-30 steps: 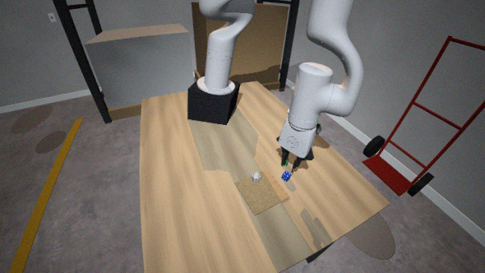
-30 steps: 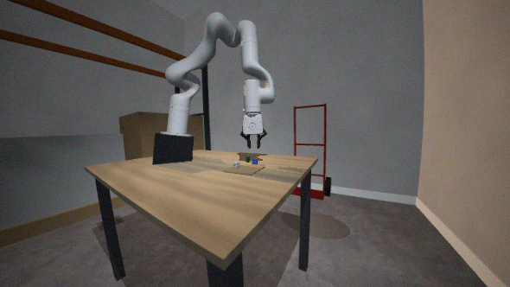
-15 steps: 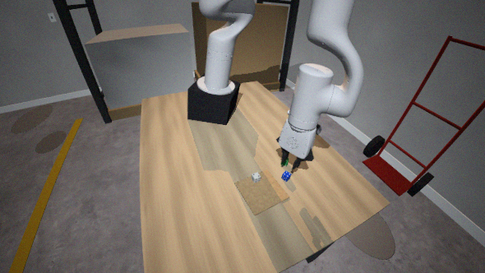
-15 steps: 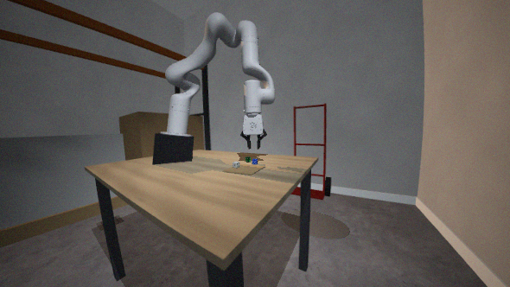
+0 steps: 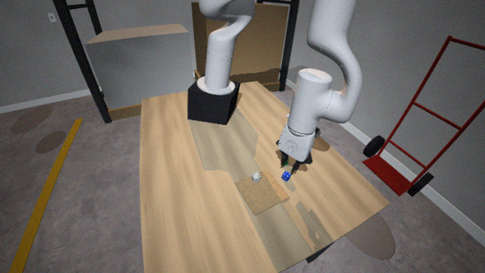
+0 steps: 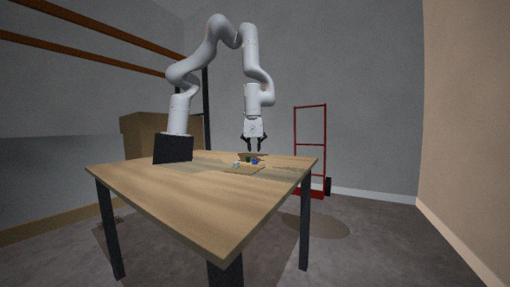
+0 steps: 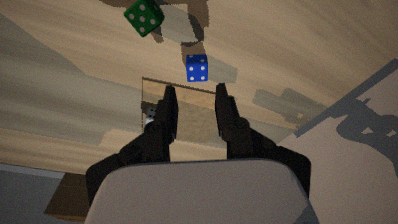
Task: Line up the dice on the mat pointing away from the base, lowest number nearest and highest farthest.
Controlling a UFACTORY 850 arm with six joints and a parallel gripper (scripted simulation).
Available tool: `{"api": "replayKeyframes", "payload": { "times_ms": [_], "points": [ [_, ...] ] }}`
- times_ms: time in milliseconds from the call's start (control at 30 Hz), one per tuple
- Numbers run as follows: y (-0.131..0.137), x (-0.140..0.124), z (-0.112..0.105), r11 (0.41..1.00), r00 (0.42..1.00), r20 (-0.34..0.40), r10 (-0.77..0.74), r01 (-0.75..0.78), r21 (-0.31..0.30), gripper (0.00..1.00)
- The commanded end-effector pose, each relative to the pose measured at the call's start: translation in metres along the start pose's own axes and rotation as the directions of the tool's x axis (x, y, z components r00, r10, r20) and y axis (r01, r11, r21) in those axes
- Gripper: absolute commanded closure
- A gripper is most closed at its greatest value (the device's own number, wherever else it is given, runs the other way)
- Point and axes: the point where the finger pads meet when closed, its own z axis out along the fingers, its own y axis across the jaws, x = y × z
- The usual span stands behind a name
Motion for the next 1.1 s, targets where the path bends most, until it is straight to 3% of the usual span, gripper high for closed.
{"api": "replayKeyframes", "payload": {
  "times_ms": [0,1067],
  "points": [
    [0.001,0.000,0.004,1.000,1.000,0.000,0.000,0.000,-0.004,0.58],
    [0.002,0.000,0.034,1.000,1.000,0.000,0.000,0.000,-0.004,0.58]
  ]
}}
